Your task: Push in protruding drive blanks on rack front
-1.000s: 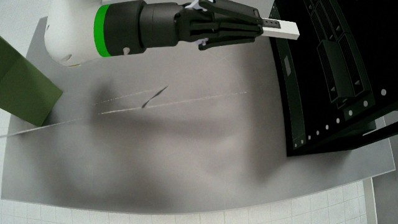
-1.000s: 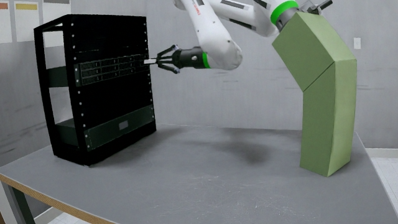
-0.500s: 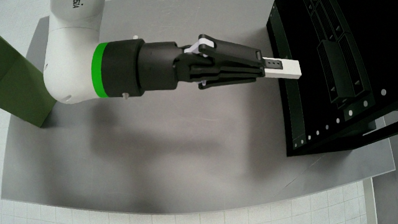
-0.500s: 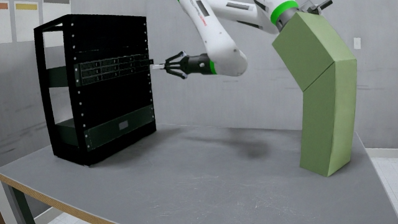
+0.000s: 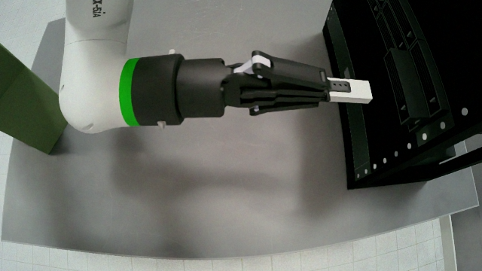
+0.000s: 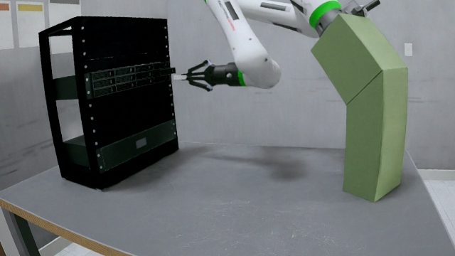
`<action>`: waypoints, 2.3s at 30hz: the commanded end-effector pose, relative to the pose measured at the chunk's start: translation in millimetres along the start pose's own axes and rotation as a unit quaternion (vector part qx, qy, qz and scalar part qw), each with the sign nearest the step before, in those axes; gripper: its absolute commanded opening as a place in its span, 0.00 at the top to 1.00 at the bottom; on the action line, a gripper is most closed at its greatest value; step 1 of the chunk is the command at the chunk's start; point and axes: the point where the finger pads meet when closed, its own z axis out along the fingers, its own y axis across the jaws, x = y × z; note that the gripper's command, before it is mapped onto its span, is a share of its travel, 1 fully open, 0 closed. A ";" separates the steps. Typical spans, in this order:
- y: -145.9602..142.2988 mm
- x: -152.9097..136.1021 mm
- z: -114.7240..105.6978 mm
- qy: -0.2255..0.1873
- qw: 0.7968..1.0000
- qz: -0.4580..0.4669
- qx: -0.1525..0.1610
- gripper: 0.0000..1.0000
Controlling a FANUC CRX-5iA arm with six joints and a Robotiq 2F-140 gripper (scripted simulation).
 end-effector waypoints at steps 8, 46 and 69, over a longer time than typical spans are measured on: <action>-0.5 0.1 27.4 0.000 1.000 0.000 0.000 0.90; -0.6 0.2 34.8 0.000 1.000 0.000 0.000 0.90; -0.6 0.2 46.9 0.000 1.000 0.000 0.000 0.90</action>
